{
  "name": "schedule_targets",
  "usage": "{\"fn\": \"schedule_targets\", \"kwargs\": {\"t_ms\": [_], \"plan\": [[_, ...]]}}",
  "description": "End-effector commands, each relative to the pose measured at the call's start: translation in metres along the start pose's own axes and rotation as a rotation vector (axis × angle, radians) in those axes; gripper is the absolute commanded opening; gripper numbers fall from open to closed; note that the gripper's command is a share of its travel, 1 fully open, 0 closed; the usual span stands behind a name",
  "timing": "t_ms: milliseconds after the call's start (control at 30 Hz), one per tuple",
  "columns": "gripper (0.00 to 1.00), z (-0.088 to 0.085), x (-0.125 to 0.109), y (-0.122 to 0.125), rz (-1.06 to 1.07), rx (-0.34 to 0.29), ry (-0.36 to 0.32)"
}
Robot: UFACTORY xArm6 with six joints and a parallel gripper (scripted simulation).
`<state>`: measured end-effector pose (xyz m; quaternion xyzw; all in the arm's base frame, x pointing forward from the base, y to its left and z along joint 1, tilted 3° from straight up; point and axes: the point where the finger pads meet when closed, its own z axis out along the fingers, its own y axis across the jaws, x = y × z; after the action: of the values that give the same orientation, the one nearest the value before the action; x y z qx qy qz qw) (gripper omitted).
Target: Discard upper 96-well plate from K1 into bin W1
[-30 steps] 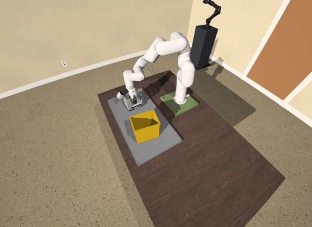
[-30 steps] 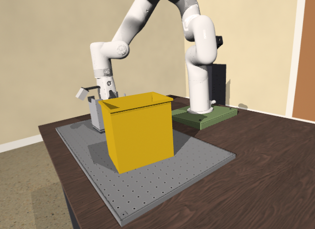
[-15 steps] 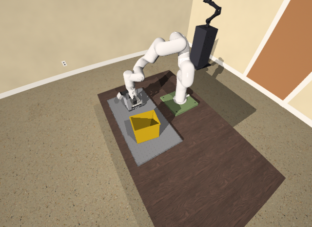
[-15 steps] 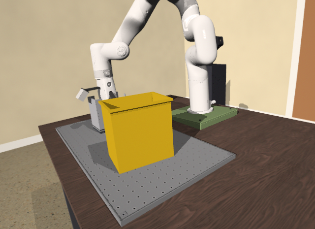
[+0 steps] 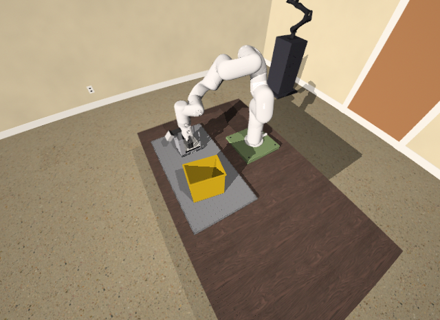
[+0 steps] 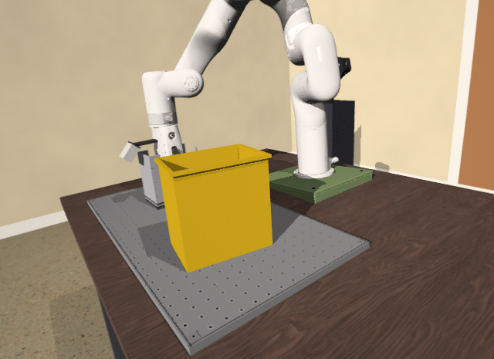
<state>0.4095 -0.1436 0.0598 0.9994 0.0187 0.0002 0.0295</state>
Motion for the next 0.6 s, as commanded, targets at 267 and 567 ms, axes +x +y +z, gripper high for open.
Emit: {"fn": "schedule_targets", "kwargs": {"t_ms": [267, 567], "plan": [[1.0, 0.0053, 0.0015, 0.0006, 0.0, -0.001, 0.004], [1.0, 0.0086, 0.0015, 0.0006, 0.0, -0.001, 0.004]]}}
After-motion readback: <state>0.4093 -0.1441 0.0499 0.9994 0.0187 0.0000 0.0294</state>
